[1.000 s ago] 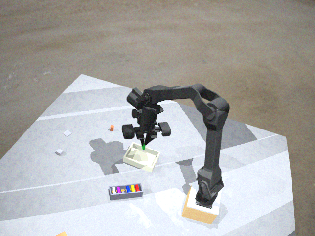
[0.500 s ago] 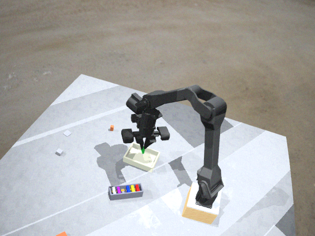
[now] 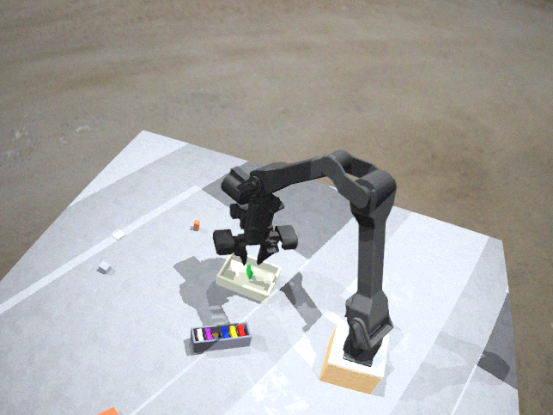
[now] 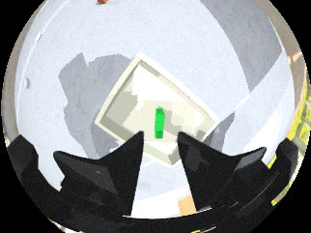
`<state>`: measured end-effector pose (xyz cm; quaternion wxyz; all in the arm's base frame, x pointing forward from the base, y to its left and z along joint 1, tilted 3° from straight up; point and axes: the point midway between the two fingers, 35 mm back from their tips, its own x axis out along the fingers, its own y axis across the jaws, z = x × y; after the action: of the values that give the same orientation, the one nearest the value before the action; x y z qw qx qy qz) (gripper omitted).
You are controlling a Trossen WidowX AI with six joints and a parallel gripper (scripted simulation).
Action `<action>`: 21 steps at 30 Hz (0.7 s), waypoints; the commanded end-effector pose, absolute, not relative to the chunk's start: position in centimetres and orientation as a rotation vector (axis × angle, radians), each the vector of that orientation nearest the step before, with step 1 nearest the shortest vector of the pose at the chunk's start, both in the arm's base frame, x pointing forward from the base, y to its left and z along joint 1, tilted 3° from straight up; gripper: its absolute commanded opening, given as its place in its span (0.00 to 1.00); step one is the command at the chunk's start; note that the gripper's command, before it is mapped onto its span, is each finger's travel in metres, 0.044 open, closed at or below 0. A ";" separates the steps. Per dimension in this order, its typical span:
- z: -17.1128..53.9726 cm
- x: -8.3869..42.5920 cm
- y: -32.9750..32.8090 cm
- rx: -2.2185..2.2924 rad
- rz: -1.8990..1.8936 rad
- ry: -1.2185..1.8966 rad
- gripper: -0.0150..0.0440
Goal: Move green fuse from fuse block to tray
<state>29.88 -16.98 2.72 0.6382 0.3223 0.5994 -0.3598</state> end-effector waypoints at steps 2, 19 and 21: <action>2.8 29.9 -17.0 0.735 -0.821 1.367 0.74; 6.3 29.7 -16.7 0.732 -0.818 1.374 0.81; 6.3 29.7 -16.7 0.732 -0.818 1.374 0.81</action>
<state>29.68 -16.67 6.35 0.6378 0.3206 0.6019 -0.3581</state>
